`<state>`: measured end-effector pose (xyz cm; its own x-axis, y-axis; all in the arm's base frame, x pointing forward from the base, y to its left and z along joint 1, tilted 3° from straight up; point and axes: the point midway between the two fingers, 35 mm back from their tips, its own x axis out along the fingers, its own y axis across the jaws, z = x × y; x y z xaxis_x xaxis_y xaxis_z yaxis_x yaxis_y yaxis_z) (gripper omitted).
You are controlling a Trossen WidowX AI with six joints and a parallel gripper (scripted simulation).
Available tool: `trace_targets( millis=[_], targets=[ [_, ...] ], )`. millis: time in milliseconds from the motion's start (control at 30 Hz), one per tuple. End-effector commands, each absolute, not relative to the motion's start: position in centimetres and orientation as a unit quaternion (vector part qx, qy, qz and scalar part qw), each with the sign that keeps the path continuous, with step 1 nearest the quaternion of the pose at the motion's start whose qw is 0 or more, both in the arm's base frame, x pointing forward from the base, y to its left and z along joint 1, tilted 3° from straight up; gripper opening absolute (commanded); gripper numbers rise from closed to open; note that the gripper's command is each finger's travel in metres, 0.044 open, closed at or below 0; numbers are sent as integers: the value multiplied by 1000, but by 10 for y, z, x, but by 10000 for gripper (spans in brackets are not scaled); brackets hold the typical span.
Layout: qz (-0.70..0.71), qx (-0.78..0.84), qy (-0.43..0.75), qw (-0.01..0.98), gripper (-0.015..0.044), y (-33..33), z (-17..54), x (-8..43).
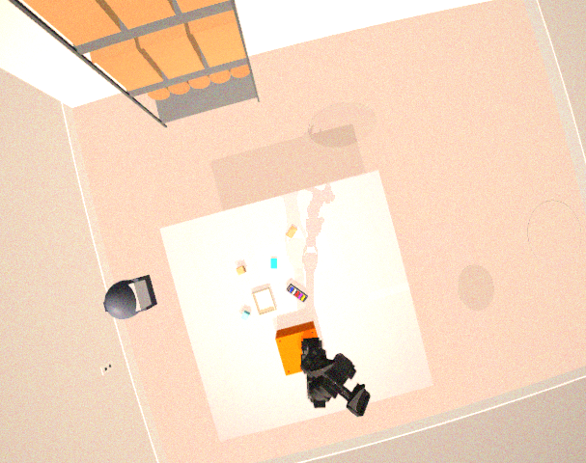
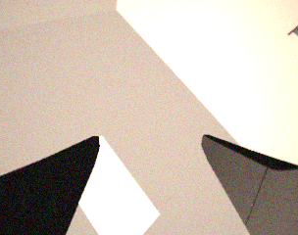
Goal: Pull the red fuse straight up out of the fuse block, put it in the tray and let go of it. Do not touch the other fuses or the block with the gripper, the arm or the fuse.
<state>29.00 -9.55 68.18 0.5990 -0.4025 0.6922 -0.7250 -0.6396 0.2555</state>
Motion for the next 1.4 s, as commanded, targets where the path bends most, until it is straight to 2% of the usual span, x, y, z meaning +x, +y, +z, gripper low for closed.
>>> trace_targets(
  millis=[0, 300, 400, 633, 900, 1133, 1367],
  targets=[
    [305, 852, -332, 266, 374, -96, 683, 288],
    [424, 761, -414, 263, 138, -116, 728, 170],
    [455, 745, -415, 256, 74, -115, 729, 148],
    [557, 644, -444, 278, 74, -78, 746, 47],
    [640, 528, -447, 334, 74, -7, 744, -33],
    [691, 429, -419, 405, 74, 76, 727, -70],
    [718, 338, -366, 486, 74, 166, 698, -75]
  ],
)
